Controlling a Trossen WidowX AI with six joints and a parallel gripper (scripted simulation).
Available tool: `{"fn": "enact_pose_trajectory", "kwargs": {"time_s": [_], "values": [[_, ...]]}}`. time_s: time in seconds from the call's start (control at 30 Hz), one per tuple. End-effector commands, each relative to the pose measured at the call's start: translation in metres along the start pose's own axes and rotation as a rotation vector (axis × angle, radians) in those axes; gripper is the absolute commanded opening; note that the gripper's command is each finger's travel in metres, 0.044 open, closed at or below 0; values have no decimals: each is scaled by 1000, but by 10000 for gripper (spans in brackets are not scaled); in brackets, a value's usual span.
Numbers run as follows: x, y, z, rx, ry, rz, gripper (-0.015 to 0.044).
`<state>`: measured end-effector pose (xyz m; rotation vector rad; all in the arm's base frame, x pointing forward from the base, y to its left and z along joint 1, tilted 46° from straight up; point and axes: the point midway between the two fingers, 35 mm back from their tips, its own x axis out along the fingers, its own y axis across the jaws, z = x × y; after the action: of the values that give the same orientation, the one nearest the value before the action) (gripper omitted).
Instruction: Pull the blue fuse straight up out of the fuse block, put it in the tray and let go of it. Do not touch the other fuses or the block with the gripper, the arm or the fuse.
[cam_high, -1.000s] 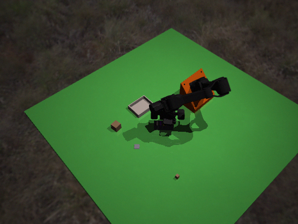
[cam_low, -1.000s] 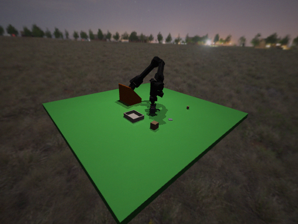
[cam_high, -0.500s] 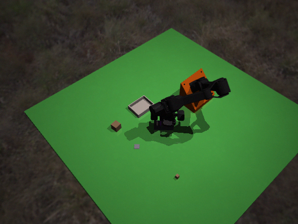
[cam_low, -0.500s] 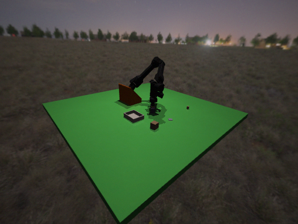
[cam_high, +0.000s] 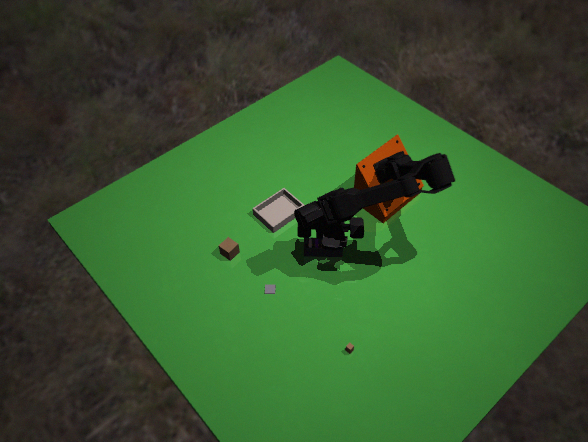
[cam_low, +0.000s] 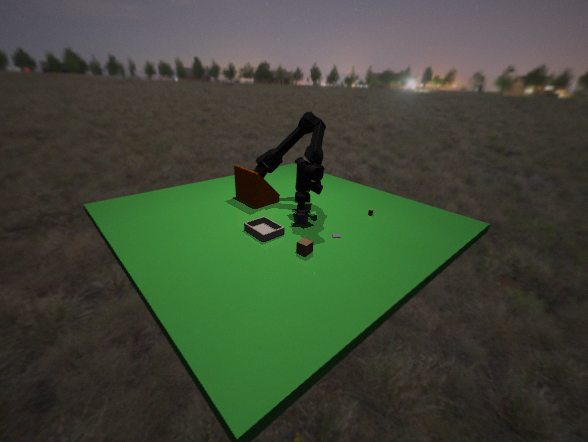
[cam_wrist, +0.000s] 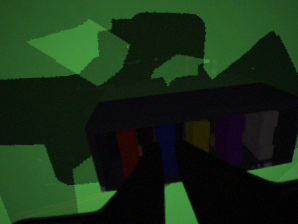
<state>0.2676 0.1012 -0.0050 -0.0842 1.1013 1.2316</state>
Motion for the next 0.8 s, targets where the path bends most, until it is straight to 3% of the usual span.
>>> {"fn": "enact_pose_trajectory", "kwargs": {"time_s": [0.0, 0.77], "values": [[0, 0, 0, 0, 0, 0, 5], [-9, -1, 0, 1, 0, 0, 0]]}}
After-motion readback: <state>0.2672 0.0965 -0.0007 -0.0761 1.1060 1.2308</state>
